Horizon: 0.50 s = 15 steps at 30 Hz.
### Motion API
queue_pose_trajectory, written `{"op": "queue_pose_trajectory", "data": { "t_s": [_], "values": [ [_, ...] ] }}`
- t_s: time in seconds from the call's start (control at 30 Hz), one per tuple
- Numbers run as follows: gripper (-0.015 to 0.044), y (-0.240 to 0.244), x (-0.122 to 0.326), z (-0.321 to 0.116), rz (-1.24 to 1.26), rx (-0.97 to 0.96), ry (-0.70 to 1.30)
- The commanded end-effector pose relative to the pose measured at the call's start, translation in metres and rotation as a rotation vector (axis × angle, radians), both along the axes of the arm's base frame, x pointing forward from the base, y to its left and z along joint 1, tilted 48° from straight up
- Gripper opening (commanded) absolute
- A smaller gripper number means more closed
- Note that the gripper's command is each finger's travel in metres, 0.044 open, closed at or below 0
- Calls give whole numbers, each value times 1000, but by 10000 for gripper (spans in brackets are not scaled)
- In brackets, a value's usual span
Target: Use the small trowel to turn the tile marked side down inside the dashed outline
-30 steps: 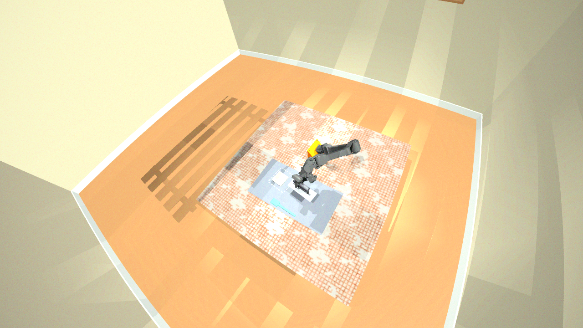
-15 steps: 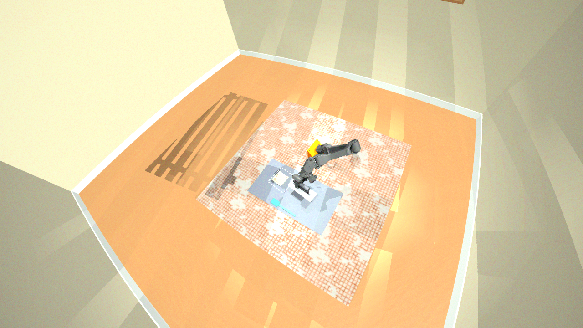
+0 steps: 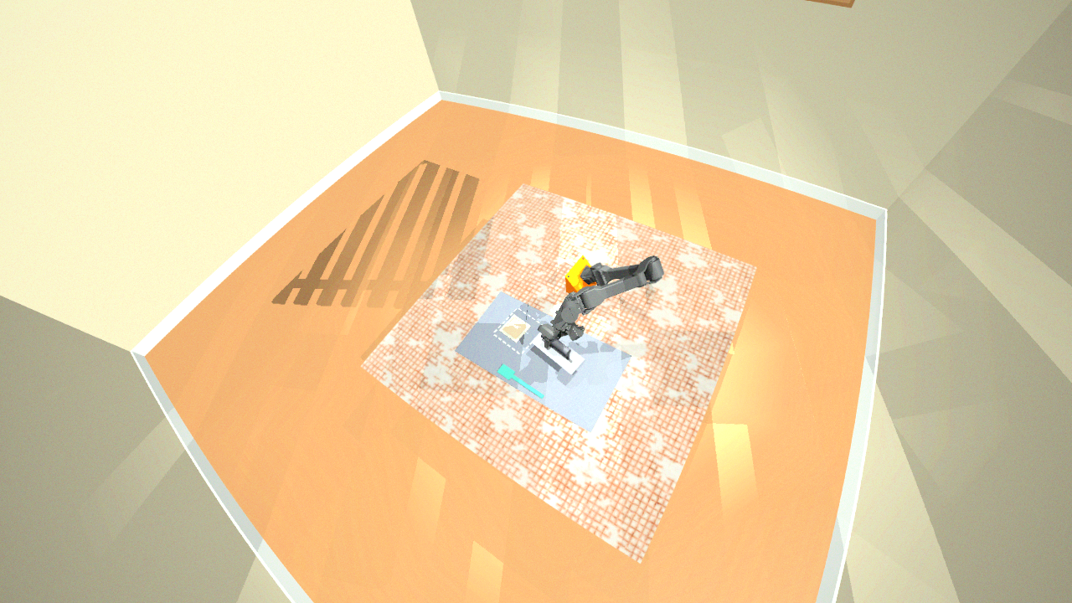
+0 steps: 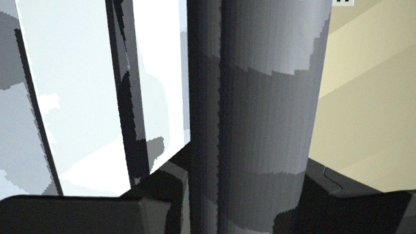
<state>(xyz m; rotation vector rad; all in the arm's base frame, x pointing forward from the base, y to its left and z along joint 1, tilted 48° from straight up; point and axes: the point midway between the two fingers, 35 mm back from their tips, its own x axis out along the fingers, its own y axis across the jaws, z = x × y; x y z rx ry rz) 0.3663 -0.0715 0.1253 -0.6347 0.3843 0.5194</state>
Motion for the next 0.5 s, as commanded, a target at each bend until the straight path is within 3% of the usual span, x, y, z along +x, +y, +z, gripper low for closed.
{"op": "queue_pose_trajectory", "data": {
  "t_s": [0.0, 0.47],
  "values": [
    [0, 11, 9, 17, -19, -6, 4],
    [0, 67, 22, 53, -51, 1, 58]
  ]
}}
